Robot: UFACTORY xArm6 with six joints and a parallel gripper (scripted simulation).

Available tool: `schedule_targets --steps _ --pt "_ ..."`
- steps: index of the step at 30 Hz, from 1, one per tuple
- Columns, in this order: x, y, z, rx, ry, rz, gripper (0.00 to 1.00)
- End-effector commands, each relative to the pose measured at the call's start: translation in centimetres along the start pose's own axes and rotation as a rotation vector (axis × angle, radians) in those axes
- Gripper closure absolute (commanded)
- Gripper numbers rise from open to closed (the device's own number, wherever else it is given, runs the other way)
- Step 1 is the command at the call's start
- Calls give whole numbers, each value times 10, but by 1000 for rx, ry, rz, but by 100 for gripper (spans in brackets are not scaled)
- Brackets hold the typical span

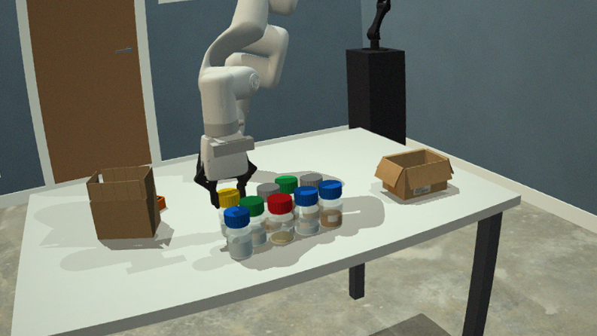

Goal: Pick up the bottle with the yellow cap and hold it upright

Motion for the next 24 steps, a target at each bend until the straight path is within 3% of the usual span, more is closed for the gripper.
schedule_targets --steps 1,14,24 --pt "-1 -1 0 1 -1 4 100" --pt "-1 -1 0 1 -1 4 100" --pt "-1 -26 0 2 -1 4 100"
Point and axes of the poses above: the point where the finger pads meet when closed, its own y axis out along the fingers, its own z axis across the jaws, x = y × z, the point moved 3 cm from there along -y, back along the fingers, and after that the axes turned 7 degrees about y, right-handed, at the moved point
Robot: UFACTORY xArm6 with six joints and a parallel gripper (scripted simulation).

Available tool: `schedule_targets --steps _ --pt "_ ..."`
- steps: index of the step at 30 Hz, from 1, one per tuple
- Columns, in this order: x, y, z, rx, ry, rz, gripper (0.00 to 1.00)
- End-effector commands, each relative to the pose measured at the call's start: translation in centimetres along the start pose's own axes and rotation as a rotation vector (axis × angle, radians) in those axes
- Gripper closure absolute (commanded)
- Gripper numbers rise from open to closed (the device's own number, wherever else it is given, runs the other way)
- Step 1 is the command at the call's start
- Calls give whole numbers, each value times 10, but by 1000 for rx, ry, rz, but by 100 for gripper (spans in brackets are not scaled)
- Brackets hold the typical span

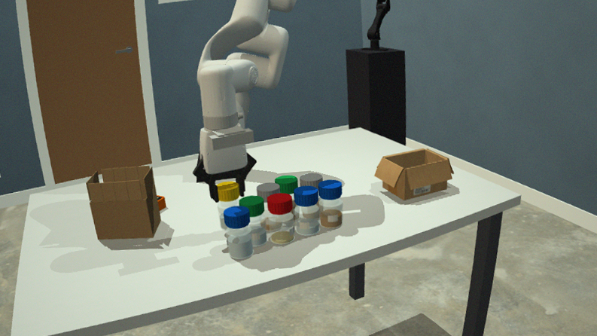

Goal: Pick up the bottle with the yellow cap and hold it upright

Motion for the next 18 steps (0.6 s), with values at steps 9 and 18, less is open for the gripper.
schedule_targets --steps 9,18 --pt "-2 -15 0 2 -1 5 100" --pt "-1 -35 0 1 -1 4 100"
Point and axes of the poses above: the point where the finger pads meet when closed, its own y axis out along the fingers, its own z axis across the jaws, x = y × z, the point moved 3 cm from there along -y, back along the fingers, and after that the axes turned 7 degrees about y, right-handed, at the moved point
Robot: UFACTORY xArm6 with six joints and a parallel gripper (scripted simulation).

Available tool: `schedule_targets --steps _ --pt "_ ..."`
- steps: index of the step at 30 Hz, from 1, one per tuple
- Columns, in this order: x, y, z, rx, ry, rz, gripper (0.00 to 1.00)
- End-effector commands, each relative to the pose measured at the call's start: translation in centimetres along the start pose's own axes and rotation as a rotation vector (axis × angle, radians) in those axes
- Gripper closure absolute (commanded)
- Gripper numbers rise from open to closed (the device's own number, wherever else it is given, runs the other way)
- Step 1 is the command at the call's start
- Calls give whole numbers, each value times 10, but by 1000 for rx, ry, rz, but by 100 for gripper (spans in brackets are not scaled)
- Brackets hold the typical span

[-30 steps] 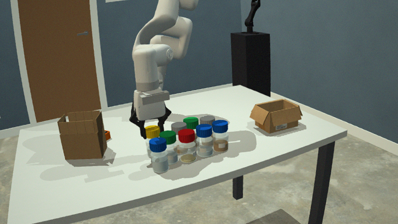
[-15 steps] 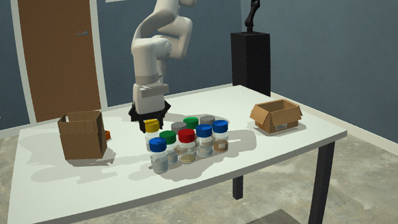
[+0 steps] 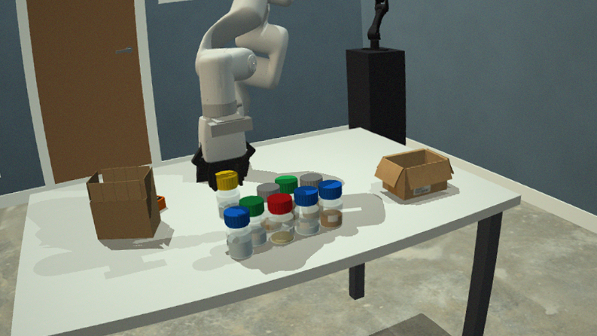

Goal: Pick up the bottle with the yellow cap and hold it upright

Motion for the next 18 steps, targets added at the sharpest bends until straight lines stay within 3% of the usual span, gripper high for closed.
schedule_targets --steps 1,18 --pt "-1 -8 0 1 0 3 100" --pt "-1 -19 0 1 0 2 100"
Point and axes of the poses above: the point where the finger pads meet when closed, its own y axis out along the fingers, its own z axis across the jaws, x = y × z, the point moved 3 cm from there along -y, back along the fingers, and after that the axes turned 7 degrees about y, right-handed, at the moved point
